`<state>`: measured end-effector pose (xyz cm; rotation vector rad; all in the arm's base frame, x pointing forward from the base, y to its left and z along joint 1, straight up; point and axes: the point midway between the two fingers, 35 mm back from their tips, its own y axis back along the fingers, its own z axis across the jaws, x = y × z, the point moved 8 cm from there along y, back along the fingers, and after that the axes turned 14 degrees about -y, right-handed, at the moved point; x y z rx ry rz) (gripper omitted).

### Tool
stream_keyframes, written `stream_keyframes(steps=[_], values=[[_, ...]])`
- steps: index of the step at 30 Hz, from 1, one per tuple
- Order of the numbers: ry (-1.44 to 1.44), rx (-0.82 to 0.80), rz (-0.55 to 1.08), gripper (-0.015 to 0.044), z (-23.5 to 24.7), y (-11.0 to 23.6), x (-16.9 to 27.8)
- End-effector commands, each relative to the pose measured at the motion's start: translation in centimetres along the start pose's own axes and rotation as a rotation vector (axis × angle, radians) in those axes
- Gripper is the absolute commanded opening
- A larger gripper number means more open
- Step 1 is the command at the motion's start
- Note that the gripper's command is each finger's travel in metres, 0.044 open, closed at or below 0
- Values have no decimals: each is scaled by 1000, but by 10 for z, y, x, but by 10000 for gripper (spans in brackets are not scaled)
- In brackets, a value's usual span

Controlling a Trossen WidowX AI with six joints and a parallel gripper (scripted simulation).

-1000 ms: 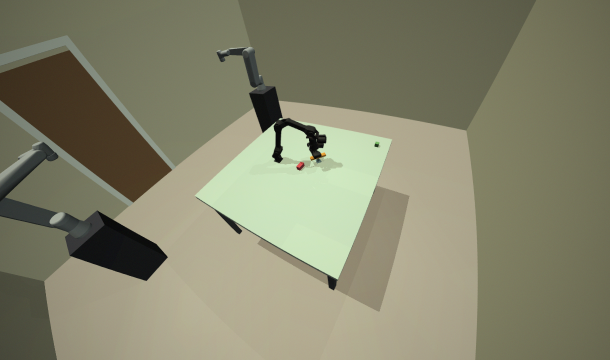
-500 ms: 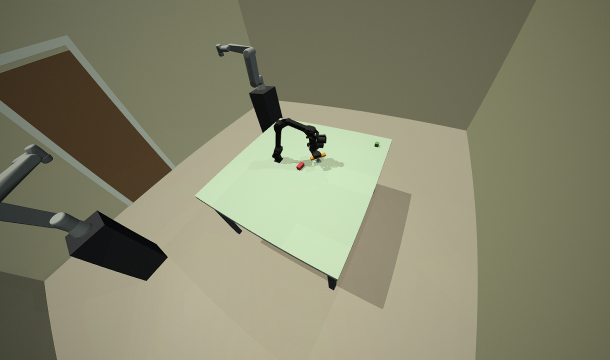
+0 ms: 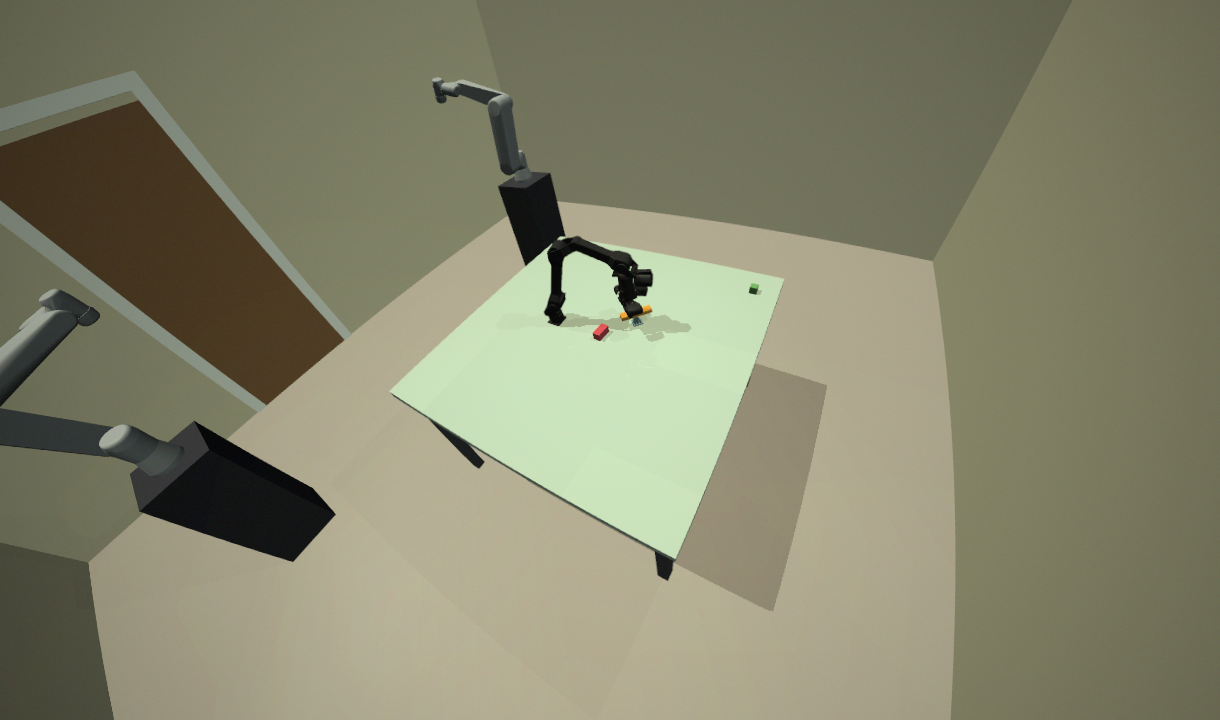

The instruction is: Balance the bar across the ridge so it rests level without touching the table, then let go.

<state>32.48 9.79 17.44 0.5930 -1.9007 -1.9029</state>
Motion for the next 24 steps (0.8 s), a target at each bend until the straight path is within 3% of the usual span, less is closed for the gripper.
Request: stream_keyframes(steps=[1, 5, 12, 24], values=[[0, 0, 0, 0, 0, 0, 0], [0, 0, 0, 0, 0, 0, 0], [0, 0, 0, 167, 0, 0, 0], [0, 0, 0, 167, 0, 0, 0]])
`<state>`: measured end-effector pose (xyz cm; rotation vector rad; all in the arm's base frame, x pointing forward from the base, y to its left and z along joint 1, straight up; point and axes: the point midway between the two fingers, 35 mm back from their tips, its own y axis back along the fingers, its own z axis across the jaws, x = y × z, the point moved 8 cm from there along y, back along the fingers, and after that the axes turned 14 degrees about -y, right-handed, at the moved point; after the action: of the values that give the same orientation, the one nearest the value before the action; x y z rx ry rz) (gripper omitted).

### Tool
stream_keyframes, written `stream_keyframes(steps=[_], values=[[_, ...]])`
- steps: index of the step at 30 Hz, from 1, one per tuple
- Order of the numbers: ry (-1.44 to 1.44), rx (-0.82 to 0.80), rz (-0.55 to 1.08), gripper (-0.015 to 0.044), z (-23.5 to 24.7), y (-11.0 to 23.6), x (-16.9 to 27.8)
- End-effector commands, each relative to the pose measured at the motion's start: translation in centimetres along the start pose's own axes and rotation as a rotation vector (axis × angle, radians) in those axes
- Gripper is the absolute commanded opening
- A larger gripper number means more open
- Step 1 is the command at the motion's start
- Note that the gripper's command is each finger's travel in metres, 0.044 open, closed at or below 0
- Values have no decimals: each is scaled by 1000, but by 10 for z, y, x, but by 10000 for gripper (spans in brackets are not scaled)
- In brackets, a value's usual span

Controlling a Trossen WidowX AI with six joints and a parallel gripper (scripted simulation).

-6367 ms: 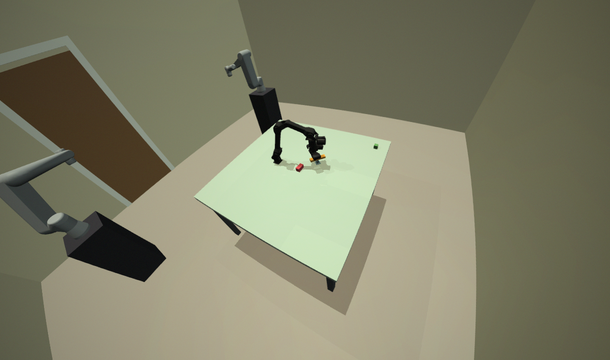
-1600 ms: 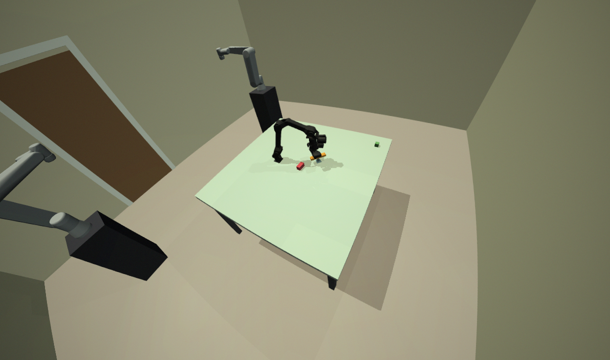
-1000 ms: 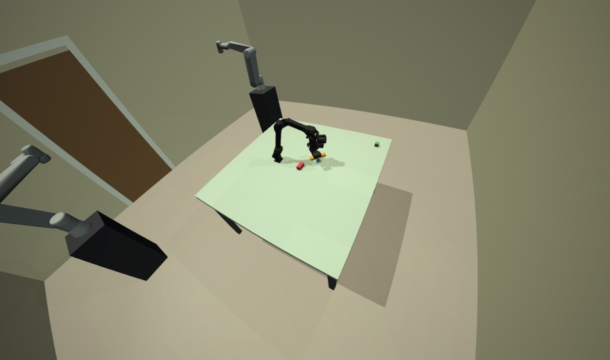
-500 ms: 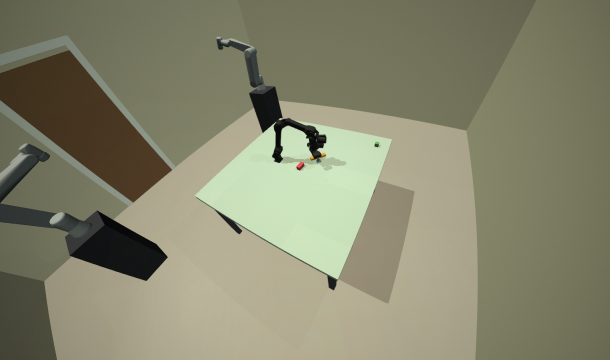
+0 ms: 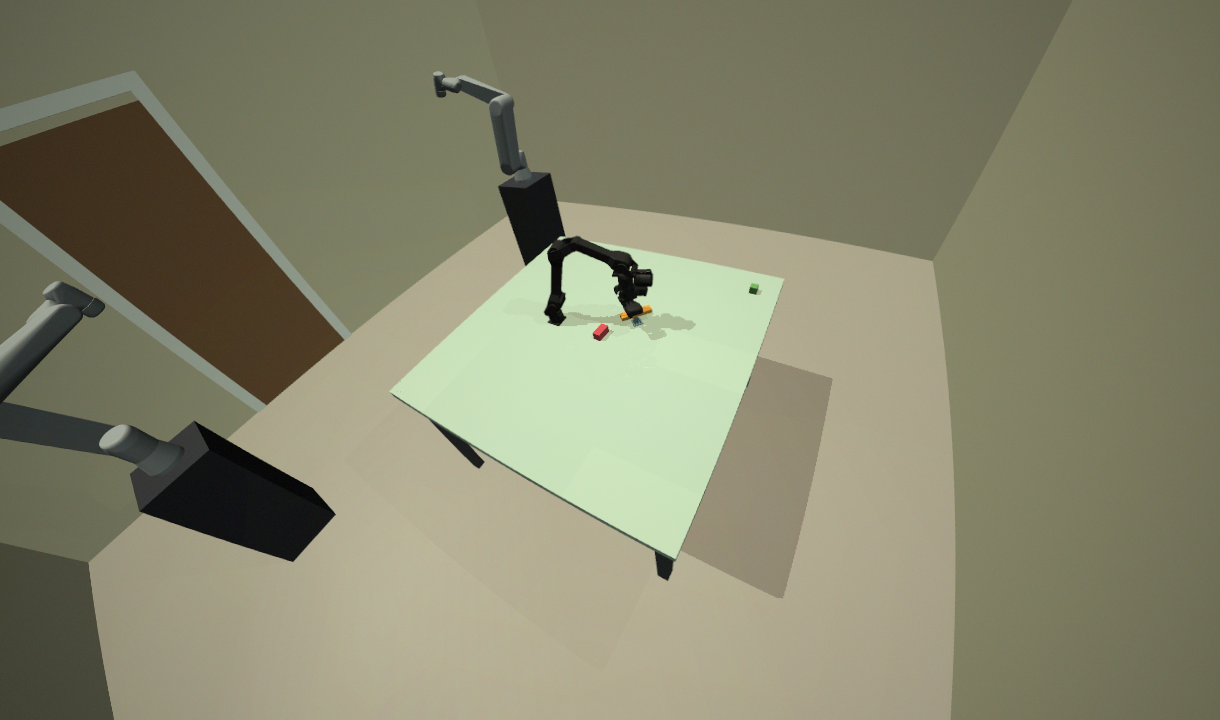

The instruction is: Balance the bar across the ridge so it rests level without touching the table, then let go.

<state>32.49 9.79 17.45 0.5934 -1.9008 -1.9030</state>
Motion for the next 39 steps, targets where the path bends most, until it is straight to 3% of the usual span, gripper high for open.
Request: stream_keyframes(steps=[1, 39], values=[[0, 0, 0, 167, 0, 0, 0], [0, 0, 0, 185, 0, 0, 0]])
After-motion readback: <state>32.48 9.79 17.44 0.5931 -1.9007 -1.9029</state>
